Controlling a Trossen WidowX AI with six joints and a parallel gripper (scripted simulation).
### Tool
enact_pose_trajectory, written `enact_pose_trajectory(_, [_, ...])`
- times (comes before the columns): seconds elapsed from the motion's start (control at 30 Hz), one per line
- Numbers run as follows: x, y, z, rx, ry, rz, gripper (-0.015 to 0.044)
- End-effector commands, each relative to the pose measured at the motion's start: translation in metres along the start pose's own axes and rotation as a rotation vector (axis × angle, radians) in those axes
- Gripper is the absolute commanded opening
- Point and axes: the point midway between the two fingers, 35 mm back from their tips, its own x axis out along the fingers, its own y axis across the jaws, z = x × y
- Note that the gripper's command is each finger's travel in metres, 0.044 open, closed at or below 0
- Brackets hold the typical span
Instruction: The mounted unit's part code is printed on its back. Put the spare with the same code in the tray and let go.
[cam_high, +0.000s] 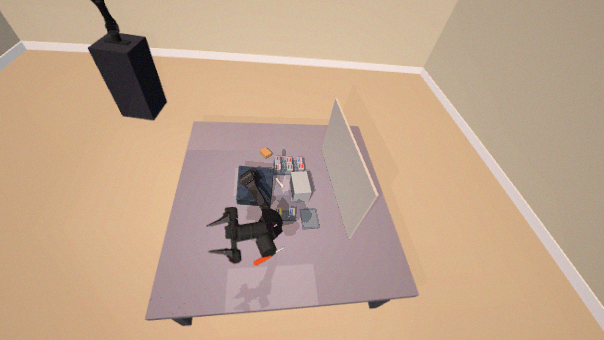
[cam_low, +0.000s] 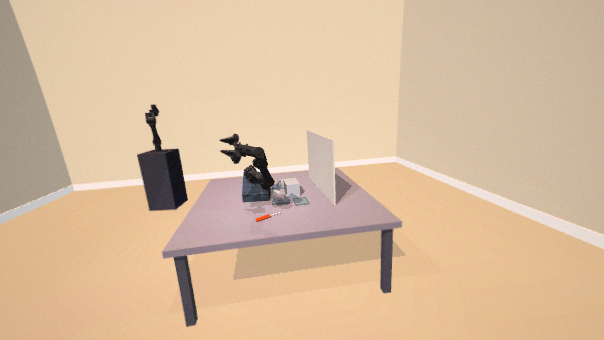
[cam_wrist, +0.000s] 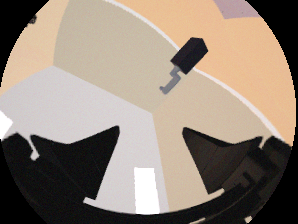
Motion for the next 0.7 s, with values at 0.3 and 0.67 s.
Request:
enact_pose_trajectory(0.3, [0.021, 0.04, 0.0, 0.113, 0.009, 0.13, 0.044])
enact_pose_trajectory(0.67, [0.045, 0.227, -0.002, 0.606, 0.219, 0.692, 0.044])
